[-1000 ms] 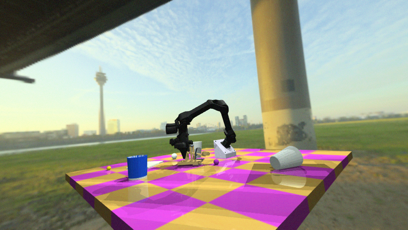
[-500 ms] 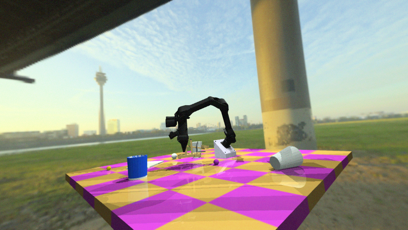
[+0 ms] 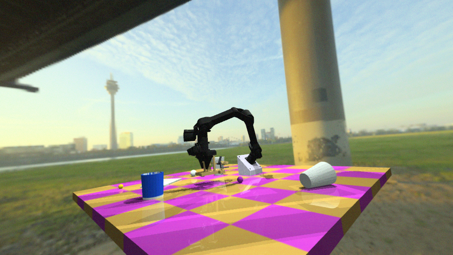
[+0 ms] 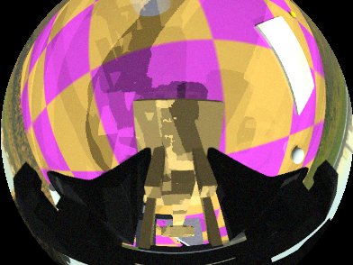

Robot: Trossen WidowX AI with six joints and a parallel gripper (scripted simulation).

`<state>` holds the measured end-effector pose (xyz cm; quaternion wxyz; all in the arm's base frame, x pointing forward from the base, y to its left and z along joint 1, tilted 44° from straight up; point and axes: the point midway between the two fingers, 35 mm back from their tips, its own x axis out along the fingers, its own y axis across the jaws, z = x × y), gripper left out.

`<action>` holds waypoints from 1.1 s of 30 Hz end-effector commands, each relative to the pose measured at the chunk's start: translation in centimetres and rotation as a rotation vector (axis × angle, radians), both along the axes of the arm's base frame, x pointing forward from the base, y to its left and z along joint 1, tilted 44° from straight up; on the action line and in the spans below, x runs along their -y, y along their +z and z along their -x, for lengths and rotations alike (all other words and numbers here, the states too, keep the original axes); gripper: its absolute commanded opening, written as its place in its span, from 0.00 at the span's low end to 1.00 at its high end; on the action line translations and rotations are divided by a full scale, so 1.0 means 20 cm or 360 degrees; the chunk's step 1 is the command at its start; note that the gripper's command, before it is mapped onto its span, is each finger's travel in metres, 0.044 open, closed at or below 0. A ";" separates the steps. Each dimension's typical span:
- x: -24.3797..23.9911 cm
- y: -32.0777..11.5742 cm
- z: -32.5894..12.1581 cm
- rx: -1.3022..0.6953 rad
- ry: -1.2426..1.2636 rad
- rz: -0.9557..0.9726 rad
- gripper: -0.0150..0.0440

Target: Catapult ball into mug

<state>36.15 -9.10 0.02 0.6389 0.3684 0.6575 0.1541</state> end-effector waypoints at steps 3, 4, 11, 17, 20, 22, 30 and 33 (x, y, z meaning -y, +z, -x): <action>-0.03 0.04 -0.04 0.0180 0.0179 0.0021 0.25; -0.03 0.05 -0.04 0.0184 0.0183 0.0021 0.25; -0.05 0.05 -0.05 0.0187 0.0186 0.0022 0.25; -0.08 0.01 -0.06 0.0187 0.0186 0.0022 0.25; -0.10 -0.01 -0.06 0.0187 0.0186 0.0022 0.25; -0.11 -0.02 -0.06 0.0187 0.0186 0.0022 0.25; -0.16 -0.06 -0.07 0.0188 0.0186 0.0021 0.25; -0.17 -0.08 -0.07 0.0188 0.0186 0.0020 0.25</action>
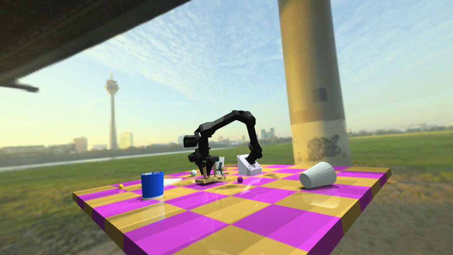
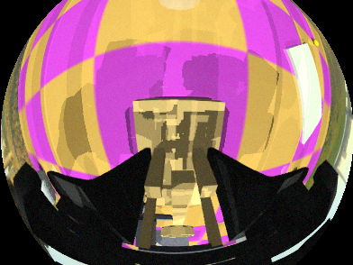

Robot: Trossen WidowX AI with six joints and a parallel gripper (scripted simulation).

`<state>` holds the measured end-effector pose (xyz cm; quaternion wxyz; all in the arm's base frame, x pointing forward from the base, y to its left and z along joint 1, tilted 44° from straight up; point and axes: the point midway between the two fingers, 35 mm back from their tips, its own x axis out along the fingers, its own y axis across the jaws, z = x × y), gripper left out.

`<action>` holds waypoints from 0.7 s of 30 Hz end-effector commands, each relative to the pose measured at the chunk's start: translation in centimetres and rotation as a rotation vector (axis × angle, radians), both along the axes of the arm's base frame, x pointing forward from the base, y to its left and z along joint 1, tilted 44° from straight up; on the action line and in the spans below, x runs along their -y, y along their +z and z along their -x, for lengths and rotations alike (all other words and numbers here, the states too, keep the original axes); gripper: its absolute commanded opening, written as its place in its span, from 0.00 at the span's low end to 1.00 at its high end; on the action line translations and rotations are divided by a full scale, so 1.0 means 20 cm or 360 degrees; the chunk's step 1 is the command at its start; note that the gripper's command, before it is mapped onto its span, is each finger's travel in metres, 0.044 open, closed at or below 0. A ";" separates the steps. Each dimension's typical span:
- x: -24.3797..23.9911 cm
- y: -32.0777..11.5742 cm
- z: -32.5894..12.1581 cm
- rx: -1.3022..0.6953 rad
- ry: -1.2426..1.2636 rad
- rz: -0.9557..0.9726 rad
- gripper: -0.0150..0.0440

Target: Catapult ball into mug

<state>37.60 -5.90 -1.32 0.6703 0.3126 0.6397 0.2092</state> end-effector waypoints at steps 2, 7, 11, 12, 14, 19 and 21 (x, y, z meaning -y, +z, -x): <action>-0.03 -0.03 0.00 -0.0006 -0.0007 -0.0006 0.25; -0.06 -0.05 0.00 -0.0006 -0.0007 -0.0008 0.25; -0.04 -0.04 0.00 0.0000 0.0001 -0.0001 0.25; -0.04 -0.04 0.00 0.0000 0.0001 -0.0001 0.25; -0.04 -0.04 0.00 0.0000 0.0001 -0.0001 0.30; -0.04 -0.04 0.00 0.0000 0.0001 -0.0001 0.52; -0.04 -0.04 0.00 0.0000 0.0001 -0.0001 0.61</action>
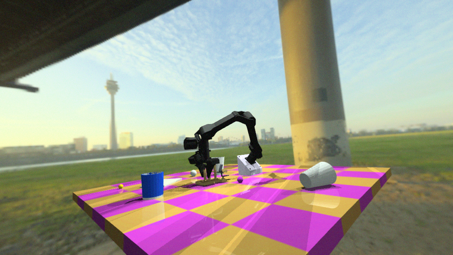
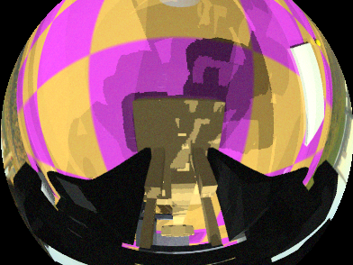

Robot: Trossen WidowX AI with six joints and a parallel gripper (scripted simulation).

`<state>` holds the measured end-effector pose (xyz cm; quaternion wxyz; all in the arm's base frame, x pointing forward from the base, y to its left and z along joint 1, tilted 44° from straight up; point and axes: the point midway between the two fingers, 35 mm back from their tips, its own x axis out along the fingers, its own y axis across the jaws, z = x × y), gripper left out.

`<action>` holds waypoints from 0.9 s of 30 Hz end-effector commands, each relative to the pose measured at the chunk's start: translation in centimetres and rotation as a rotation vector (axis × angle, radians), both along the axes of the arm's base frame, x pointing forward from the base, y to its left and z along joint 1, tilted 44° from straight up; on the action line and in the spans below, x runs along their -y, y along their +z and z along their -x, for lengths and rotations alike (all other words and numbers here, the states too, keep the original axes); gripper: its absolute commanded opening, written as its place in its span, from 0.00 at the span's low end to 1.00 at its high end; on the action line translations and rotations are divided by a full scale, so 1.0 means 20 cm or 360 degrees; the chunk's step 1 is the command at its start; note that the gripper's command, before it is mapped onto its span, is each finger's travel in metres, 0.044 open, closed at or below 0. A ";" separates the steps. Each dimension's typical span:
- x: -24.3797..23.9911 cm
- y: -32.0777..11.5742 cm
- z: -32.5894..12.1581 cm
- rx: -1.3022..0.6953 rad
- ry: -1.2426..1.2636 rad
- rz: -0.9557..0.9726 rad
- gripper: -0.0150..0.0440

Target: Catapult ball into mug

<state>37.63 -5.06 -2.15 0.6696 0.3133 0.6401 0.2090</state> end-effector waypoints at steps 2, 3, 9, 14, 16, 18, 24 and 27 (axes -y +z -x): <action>0.00 0.00 0.00 0.0003 0.0002 0.0000 0.70; 0.00 0.00 0.00 0.0003 0.0002 0.0000 0.74; 0.15 0.14 0.00 0.0001 -0.0001 0.0008 1.00; 0.34 0.36 0.05 -0.0001 0.0000 0.0007 1.00; 0.31 0.32 0.03 0.0010 -0.0016 0.0009 1.00; 0.31 0.32 0.03 0.0010 -0.0016 0.0009 1.00; 0.30 0.32 0.05 -0.0003 -0.0003 0.0000 1.00; 0.19 0.20 0.03 -0.0002 -0.0003 -0.0002 1.00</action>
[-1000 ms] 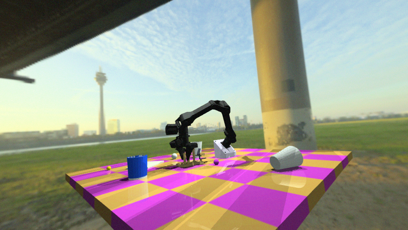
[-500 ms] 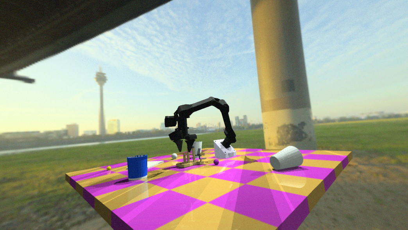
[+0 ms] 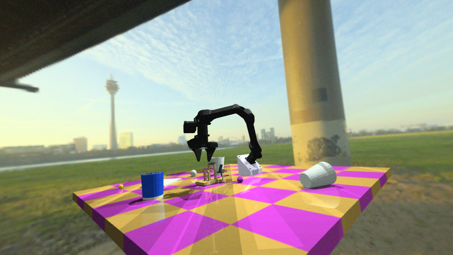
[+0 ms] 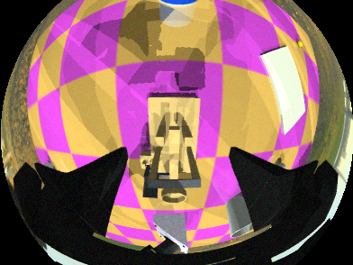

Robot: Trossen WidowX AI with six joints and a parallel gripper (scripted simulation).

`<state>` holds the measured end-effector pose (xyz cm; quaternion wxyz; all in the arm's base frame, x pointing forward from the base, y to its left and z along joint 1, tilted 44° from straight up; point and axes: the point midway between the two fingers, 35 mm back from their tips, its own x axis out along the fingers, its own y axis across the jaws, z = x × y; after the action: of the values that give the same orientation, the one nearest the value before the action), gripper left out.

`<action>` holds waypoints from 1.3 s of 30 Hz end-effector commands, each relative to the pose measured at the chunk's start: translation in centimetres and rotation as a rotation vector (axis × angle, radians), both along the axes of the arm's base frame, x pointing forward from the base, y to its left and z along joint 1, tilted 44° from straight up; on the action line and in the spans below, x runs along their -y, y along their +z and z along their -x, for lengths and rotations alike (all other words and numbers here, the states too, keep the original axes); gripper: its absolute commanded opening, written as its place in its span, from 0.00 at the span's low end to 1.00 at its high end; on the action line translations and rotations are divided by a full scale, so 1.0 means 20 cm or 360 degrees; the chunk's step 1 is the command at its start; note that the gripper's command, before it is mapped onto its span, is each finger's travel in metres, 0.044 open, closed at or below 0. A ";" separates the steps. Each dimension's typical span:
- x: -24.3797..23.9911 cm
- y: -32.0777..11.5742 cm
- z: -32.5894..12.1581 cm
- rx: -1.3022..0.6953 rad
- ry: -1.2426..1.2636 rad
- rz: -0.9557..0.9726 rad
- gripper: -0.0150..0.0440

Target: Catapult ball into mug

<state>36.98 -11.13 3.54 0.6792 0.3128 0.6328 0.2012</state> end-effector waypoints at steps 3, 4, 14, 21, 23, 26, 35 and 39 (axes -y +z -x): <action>-0.14 -0.11 0.00 -0.0030 0.0027 -0.0025 1.00; -0.14 -0.11 0.00 -0.0030 0.0027 -0.0025 1.00; -0.18 -0.16 -0.01 -0.0029 0.0026 -0.0024 1.00; -0.22 -0.20 -0.01 -0.0029 0.0026 -0.0025 1.00; -0.23 -0.21 -0.02 -0.0029 0.0026 -0.0025 1.00; -0.25 -0.23 -0.02 -0.0029 0.0026 -0.0025 1.00; -0.30 -0.28 -0.02 -0.0028 0.0026 -0.0027 1.00; -0.32 -0.30 -0.02 -0.0028 0.0027 -0.0028 1.00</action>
<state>37.56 -5.39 -2.10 0.6731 0.3133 0.6370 0.2075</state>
